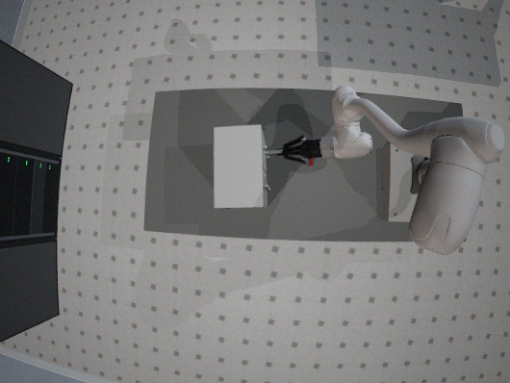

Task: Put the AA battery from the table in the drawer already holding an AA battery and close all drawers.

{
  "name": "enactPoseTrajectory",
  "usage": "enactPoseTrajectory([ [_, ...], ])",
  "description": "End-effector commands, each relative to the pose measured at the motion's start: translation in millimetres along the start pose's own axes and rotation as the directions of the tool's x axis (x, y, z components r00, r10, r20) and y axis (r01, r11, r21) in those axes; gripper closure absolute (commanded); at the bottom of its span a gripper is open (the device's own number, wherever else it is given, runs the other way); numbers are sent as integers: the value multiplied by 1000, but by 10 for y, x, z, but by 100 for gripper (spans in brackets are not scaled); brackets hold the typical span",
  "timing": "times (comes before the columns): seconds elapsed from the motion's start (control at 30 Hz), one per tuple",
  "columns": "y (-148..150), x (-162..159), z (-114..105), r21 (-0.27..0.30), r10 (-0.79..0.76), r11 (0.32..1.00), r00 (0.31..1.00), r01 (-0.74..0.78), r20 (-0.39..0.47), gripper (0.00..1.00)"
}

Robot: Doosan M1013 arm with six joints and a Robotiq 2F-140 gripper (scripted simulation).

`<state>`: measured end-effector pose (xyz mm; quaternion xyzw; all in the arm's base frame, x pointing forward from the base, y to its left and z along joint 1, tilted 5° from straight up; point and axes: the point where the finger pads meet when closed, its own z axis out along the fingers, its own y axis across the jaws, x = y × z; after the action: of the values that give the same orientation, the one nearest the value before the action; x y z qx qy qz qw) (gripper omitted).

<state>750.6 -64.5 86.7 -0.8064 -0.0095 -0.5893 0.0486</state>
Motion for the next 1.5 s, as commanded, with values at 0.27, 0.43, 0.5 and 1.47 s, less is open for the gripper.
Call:
enactPoseTrajectory([
  [0.27, 0, 2, 0, 0, 0, 1000, 1000, 0, 0, 100],
  [0.43, 0, 2, 0, 0, 0, 1000, 1000, 0, 0, 100],
  [0.5, 0, 2, 0, 0, 0, 1000, 1000, 0, 0, 100],
  [1.47, 0, -169, -469, 0, 0, 1000, 1000, 0, 0, 100],
])
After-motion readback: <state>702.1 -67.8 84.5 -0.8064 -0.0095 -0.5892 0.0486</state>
